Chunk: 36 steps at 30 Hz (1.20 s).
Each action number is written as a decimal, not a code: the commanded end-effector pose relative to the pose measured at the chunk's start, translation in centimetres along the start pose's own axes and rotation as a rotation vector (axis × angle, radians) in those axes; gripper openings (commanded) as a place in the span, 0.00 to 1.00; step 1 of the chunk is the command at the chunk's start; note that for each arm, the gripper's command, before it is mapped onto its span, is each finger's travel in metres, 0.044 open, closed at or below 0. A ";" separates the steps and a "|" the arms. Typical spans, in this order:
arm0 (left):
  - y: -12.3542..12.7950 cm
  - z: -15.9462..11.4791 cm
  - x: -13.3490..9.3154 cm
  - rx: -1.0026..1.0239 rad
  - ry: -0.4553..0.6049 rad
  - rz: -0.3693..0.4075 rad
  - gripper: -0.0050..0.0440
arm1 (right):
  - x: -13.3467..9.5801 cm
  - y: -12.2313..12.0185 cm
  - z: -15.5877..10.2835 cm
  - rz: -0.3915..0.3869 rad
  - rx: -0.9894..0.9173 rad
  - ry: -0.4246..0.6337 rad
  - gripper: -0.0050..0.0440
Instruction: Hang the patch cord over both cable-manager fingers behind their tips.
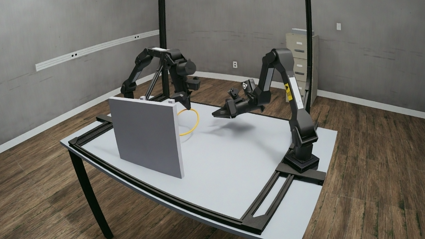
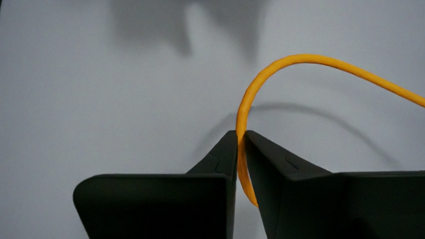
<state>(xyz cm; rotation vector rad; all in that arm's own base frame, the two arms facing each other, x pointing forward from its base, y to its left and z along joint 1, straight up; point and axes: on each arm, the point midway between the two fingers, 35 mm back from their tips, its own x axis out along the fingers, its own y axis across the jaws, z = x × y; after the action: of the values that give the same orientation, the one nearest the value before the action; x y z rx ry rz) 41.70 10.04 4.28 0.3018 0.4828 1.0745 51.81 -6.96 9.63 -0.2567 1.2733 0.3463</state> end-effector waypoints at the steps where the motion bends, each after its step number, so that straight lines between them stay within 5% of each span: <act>1: -0.2 1.0 1.5 -0.023 -0.005 -0.001 1.00 | -1.6 -0.2 0.7 -0.021 -0.008 -0.035 0.14; 11: 0.2 1.6 7.1 -0.024 -0.010 0.002 1.00 | -1.6 -0.2 0.7 -0.021 -0.008 -0.035 0.14; 31: 0.6 2.2 8.7 -0.034 -0.023 0.005 1.00 | -1.6 -0.2 0.7 -0.021 -0.008 -0.035 0.14; 36: 0.8 2.0 8.6 -0.029 -0.019 0.006 0.76 | -1.6 -0.2 0.7 -0.021 -0.008 -0.035 0.14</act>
<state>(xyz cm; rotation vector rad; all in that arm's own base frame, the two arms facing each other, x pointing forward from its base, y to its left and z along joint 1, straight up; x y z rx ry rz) 45.01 18.03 3.13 0.3023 0.4802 1.0800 51.82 -6.96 9.64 -0.2568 1.2729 0.3462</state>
